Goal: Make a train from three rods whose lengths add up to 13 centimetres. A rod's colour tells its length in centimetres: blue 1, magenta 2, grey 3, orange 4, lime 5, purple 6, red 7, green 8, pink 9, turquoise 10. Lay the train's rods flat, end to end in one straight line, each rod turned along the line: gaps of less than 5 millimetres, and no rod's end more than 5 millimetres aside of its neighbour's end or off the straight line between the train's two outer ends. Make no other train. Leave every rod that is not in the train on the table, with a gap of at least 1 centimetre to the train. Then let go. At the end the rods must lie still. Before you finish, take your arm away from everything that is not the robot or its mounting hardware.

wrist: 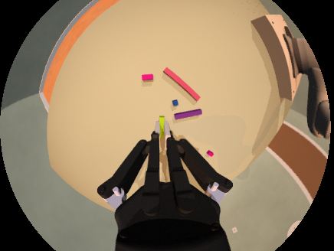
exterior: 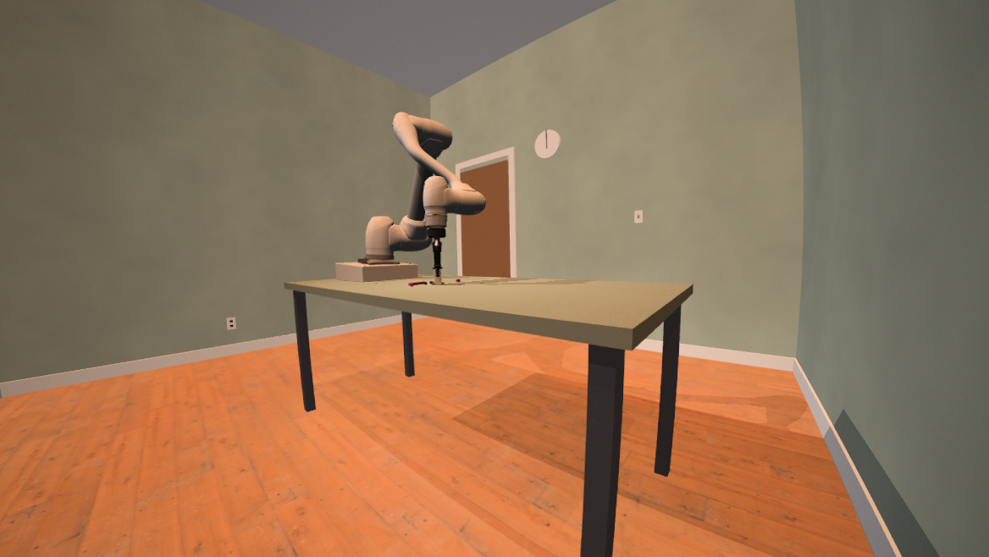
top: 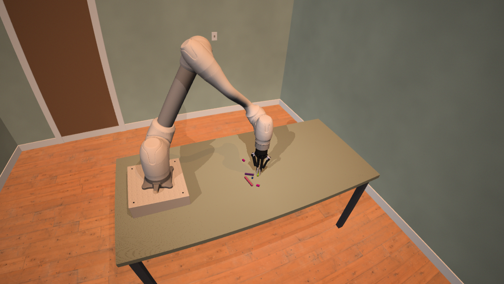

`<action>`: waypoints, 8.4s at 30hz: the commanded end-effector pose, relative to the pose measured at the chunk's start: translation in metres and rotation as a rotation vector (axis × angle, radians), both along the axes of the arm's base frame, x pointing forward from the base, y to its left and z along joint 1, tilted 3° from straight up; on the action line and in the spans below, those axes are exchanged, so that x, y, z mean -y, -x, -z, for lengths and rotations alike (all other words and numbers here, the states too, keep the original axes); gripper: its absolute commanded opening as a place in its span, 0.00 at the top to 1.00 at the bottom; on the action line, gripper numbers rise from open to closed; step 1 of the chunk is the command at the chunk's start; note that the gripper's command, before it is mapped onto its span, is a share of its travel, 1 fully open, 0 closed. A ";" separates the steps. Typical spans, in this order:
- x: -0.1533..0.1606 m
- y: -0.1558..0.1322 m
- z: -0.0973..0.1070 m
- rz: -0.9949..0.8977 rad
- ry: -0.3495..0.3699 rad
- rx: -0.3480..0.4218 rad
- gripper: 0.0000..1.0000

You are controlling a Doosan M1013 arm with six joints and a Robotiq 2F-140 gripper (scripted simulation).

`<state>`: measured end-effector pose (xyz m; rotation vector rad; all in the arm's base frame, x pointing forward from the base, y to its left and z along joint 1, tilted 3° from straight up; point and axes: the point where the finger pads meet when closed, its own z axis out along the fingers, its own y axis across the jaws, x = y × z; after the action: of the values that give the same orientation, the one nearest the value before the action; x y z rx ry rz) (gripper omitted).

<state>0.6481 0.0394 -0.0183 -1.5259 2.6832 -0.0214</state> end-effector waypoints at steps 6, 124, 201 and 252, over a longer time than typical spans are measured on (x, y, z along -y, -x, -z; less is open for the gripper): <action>0.000 0.000 -0.006 0.000 0.000 0.000 0.97; -0.111 0.062 -0.011 -0.985 0.053 0.015 0.97; -0.111 0.061 0.001 -0.985 0.053 0.015 0.97; -0.111 0.063 -0.031 -0.985 0.053 0.015 0.85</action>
<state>0.5859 0.1506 -0.0010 -2.6249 1.6478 -0.0593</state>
